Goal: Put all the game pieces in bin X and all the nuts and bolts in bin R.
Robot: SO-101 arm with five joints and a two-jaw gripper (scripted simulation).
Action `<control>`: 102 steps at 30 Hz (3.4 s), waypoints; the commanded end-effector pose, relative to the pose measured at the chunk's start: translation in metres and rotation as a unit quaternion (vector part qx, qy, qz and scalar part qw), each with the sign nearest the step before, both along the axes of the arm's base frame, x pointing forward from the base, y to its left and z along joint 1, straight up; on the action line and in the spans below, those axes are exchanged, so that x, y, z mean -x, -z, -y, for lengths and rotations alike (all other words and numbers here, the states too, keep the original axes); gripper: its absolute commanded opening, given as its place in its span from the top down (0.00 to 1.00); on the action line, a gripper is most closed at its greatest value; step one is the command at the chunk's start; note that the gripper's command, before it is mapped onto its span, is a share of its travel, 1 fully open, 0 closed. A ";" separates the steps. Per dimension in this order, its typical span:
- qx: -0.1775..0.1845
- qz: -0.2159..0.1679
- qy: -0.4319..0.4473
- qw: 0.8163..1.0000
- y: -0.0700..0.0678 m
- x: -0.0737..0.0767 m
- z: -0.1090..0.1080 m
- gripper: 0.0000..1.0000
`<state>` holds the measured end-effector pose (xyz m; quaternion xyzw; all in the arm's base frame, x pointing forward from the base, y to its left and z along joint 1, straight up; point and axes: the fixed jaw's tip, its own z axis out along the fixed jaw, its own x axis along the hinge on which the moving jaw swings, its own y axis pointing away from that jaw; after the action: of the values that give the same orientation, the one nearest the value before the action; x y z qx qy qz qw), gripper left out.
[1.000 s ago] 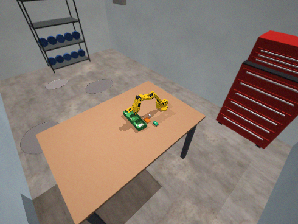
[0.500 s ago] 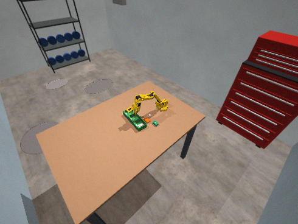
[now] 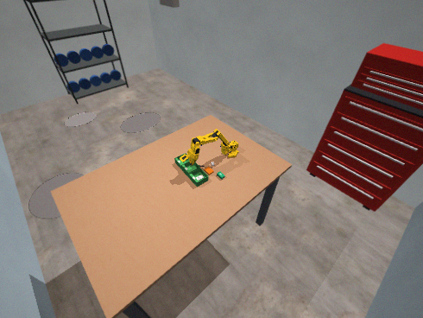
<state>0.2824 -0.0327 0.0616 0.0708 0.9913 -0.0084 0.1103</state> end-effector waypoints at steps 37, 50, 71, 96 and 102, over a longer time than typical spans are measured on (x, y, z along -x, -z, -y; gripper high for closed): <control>0.006 0.040 -0.009 0.999 0.015 -0.008 -0.002 1.00; 0.006 0.040 -0.009 0.999 0.017 -0.008 -0.002 1.00; 0.008 0.056 -0.009 0.998 0.011 -0.008 -0.002 1.00; 0.008 0.056 -0.009 0.998 0.017 -0.009 -0.002 1.00; 0.008 0.056 -0.009 0.998 0.018 -0.009 -0.002 1.00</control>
<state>0.2833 -0.0328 0.0280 0.0706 0.9890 -0.0097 0.1292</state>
